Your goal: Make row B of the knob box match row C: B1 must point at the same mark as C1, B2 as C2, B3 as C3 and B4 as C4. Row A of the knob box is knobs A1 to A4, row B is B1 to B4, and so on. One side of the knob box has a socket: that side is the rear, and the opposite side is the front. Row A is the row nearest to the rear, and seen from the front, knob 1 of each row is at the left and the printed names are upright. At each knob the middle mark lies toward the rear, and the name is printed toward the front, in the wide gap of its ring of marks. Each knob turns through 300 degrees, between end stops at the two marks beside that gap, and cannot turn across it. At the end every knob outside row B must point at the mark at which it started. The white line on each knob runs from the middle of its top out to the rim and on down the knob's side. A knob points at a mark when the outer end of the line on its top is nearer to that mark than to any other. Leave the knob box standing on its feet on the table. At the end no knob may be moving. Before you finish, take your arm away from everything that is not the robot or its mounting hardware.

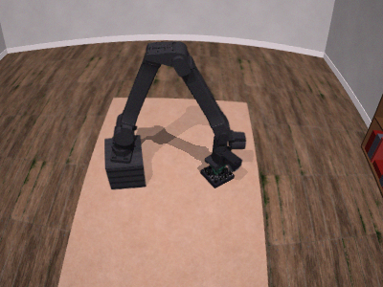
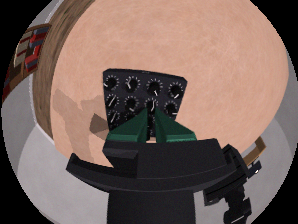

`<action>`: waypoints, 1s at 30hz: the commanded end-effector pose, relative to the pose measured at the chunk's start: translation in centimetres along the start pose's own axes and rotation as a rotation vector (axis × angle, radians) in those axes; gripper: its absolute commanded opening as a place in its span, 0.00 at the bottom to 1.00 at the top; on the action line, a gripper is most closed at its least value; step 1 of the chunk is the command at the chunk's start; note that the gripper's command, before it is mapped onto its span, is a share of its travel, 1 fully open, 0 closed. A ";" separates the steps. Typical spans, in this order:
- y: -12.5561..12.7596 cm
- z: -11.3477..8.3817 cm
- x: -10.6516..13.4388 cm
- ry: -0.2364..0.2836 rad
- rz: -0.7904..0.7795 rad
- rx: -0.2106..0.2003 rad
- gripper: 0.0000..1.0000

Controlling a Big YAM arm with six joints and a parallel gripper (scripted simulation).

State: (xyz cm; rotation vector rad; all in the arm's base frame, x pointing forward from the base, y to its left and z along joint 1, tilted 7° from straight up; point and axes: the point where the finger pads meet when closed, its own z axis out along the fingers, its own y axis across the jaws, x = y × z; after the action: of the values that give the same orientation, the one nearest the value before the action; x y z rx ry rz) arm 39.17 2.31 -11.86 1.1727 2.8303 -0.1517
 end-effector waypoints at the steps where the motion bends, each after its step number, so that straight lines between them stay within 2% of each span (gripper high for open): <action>1: 1.0 0.1 -1.2 -0.016 -0.078 -0.021 0.07; 10: 1.1 0.1 -1.2 -0.017 -0.272 -0.021 0.07; 12: 1.1 0.1 -1.2 -0.017 -0.272 -0.021 0.07; 27: 1.1 0.1 -1.1 -0.021 -0.663 -0.019 0.07; 30: 1.1 0.1 -1.1 -0.022 -0.690 -0.018 0.07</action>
State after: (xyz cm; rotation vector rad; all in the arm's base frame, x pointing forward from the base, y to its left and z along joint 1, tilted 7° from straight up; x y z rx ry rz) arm 39.24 2.16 -11.83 0.2900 3.0780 -0.1893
